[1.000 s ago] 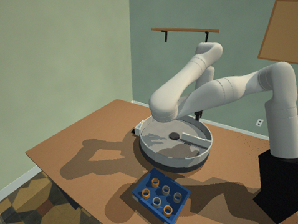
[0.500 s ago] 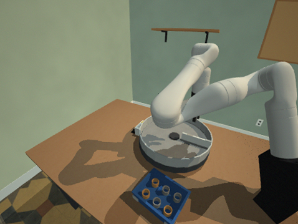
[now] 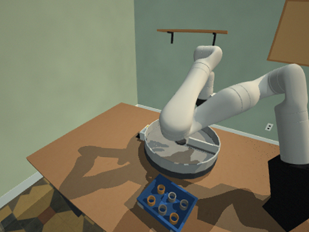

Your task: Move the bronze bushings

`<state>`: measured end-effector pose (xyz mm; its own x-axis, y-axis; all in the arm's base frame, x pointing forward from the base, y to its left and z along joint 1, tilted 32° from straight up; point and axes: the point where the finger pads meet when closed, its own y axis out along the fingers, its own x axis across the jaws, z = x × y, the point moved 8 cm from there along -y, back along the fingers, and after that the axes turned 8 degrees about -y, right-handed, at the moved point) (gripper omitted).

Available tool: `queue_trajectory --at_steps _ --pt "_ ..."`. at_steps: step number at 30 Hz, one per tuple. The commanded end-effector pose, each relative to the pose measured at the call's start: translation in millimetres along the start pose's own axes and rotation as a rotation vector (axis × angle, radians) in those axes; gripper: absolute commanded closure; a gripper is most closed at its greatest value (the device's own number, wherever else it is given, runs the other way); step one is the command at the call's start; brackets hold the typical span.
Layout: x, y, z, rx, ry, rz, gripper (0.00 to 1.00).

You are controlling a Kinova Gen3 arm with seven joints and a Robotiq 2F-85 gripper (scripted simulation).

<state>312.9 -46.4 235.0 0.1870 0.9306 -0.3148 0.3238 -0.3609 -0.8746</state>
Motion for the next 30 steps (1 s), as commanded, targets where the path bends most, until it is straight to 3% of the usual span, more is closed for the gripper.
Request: queue_trajectory --at_steps 1,30 --pt "10 1.4 -4 0.001 0.009 -0.006 0.61" --pt "68 10.1 -23 0.003 0.147 0.005 0.61"
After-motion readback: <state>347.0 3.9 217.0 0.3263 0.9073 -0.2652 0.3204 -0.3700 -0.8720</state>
